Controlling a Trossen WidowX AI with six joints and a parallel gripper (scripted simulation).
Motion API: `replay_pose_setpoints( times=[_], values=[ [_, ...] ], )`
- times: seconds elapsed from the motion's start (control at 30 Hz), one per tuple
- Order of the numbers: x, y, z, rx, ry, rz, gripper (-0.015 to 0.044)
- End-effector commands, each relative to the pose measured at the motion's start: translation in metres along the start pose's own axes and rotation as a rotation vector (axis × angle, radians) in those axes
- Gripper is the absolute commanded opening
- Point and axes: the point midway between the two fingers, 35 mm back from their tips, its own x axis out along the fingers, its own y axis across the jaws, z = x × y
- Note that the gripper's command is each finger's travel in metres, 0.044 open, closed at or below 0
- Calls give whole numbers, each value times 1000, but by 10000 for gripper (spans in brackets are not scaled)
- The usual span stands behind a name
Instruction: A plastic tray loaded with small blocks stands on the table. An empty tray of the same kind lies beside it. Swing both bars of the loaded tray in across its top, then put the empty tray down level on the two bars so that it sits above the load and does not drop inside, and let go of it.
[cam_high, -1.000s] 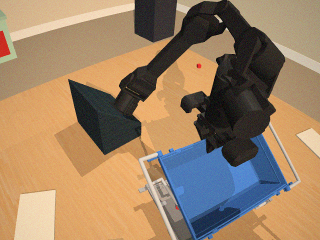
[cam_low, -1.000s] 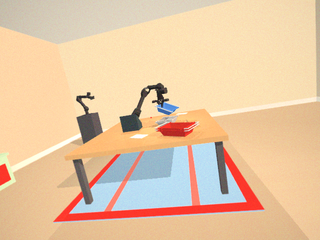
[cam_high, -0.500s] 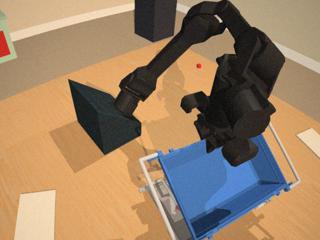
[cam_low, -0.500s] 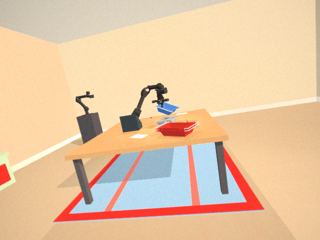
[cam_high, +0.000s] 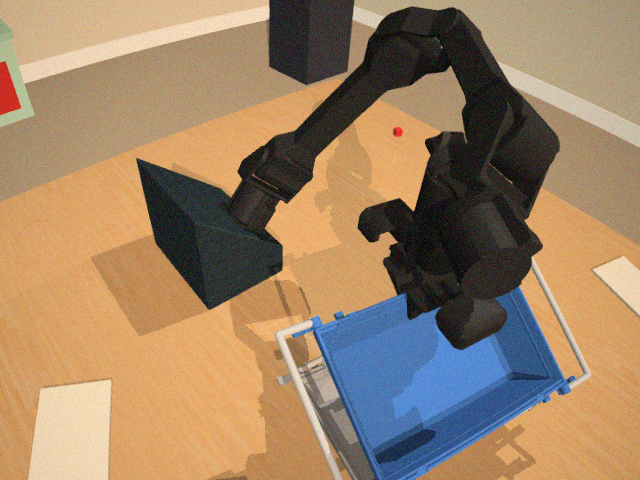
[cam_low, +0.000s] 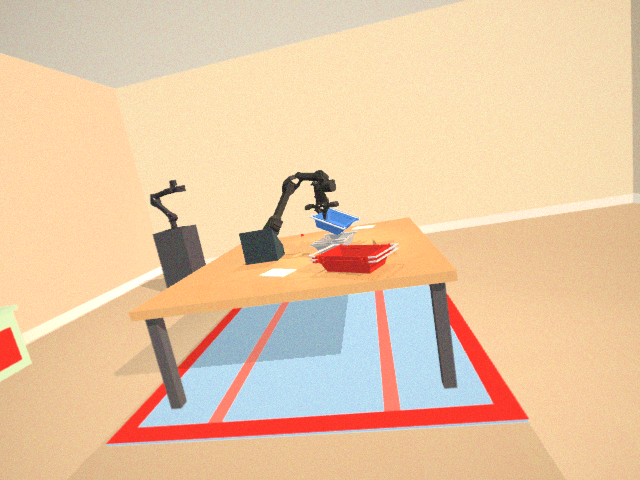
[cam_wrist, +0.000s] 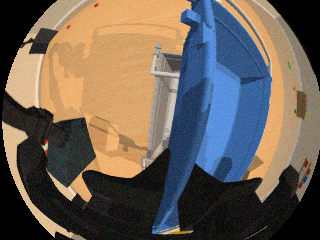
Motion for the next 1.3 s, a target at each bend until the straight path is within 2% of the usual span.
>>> replay_pose_setpoints(
  times=[0.0,1.27],
  values=[
    [-2,-2,1,-2,0,-27,0],
    [37,11,-1,-2,-3,-27,0]
  ],
)
